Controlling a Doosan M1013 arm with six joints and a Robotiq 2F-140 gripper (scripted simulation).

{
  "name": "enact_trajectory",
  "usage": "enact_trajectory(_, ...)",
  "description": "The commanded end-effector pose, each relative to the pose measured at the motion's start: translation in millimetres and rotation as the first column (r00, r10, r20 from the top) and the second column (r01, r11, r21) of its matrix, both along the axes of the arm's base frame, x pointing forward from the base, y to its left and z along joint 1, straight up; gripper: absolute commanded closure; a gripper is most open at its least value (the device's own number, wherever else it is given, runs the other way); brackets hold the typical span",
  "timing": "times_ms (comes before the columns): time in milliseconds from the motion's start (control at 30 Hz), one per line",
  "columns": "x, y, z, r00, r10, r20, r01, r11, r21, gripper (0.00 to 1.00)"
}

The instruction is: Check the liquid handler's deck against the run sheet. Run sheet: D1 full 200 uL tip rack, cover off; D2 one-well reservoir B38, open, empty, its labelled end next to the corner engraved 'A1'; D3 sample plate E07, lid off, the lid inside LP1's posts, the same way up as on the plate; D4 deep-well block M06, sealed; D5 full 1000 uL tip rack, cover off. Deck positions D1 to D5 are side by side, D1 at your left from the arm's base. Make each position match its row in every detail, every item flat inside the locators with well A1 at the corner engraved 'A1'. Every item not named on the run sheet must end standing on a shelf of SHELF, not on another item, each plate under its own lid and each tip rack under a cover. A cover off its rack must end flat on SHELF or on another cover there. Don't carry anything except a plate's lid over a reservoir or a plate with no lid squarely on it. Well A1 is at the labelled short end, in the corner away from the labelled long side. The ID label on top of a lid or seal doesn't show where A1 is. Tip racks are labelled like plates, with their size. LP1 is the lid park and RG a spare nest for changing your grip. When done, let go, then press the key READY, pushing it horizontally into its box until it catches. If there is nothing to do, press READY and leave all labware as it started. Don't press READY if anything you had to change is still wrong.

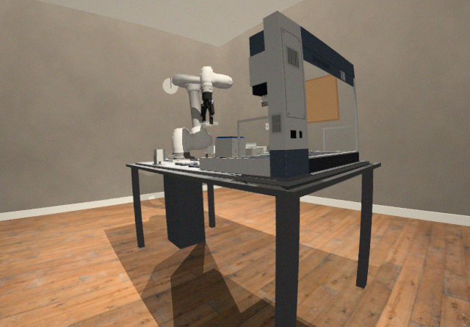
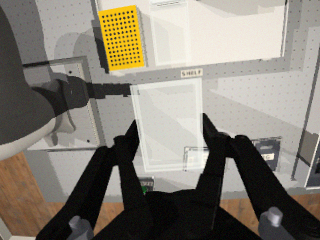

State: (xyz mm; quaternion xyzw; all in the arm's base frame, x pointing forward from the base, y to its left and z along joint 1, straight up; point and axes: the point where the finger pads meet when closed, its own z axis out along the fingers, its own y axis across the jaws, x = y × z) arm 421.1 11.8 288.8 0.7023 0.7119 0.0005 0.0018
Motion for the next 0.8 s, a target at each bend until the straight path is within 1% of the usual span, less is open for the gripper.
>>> enact_trajectory(0, 13.9, -0.1, 0.6, 1.000, 0.000, 0.001, 0.000, 1.000, 0.000, 0.90)
enact_trajectory(67, 23.9, -0.2, 0.6, 1.000, 0.000, 0.001, 0.000, 1.000, 0.000, 0.90)
enact_trajectory(133, 23.9, -0.2, 0.6, 1.000, 0.000, 0.001, 0.000, 1.000, 0.000, 0.90)
enact_trajectory(633, 98.8, -1.1, 0.9, 1.000, 0.000, 0.001, 0.000, 1.000, 0.000, 0.90)
enact_trajectory(700, 98.8, -1.1, 0.9, 1.000, 0.000, 0.001, 0.000, 1.000, 0.000, 0.90)
enact_trajectory(767, 108.8, -1.2, 1.0, 1.000, 0.000, 0.001, 0.000, 1.000, 0.000, 0.90)
